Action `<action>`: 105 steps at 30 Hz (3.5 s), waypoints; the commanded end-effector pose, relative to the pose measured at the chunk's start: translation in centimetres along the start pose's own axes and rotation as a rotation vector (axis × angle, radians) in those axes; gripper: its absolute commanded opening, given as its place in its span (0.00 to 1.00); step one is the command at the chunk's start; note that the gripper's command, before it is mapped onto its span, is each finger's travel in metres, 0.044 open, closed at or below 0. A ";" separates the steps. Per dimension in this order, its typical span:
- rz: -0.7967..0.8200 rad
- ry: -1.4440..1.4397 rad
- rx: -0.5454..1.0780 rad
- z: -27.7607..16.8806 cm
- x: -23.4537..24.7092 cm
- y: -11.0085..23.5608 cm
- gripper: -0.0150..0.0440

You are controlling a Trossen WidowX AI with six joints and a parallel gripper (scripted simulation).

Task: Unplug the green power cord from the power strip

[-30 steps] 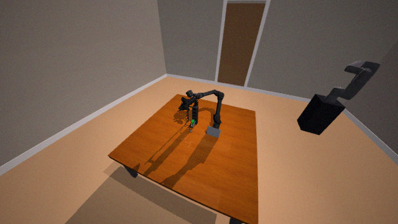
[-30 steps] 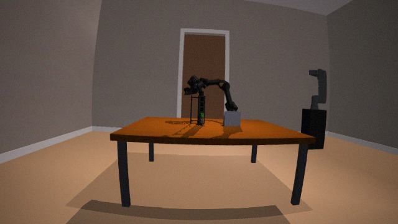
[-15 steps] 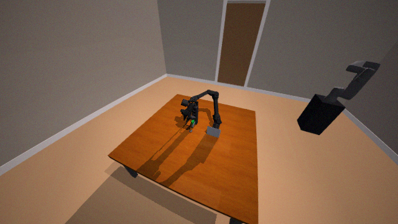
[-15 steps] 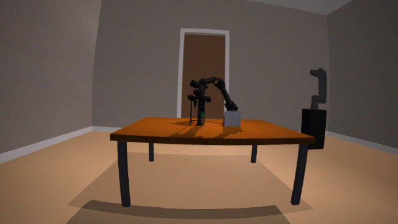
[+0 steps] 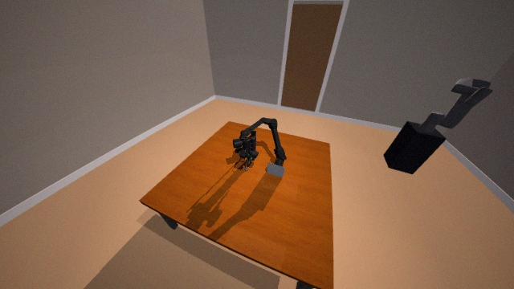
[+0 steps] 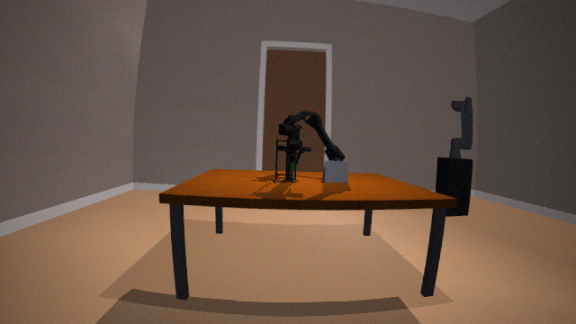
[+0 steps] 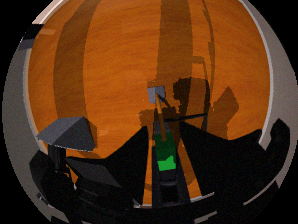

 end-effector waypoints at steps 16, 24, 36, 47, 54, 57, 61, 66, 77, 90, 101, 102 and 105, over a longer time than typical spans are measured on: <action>0.001 0.023 0.020 -1.7 -0.3 0.0 0.53; 0.001 0.024 0.021 -3.0 -0.5 0.0 0.53; 0.001 0.023 0.023 -3.9 -0.6 -0.1 0.53; 0.001 0.023 0.023 -3.9 -0.6 -1.2 0.53; 0.003 0.020 0.020 -3.9 -0.6 -0.9 0.31; 0.003 0.020 0.020 -3.9 -0.6 -0.9 0.28; 0.003 0.020 0.020 -3.8 -0.6 -0.9 0.25; 0.002 0.020 0.019 -3.2 -0.6 -0.9 0.25; 0.002 0.021 0.017 -1.4 -0.4 -0.9 0.25; 0.001 0.022 0.016 0.7 0.0 -0.6 0.25; 0.001 0.023 0.020 -0.1 -0.1 -0.8 0.74; 0.001 0.023 0.020 -0.1 -0.1 -0.8 0.79; 0.001 0.023 0.019 0.6 -0.1 -0.7 0.92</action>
Point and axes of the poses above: the point midway between the two fingers, 35 mm back from their tips, its own y axis back along the fingers, its own x axis across the jaws, z = x × y, the point moved 10 cm from there along y, back along the fingers, and after that the axes turned 7 degrees about -y, right-handed, at the moved point
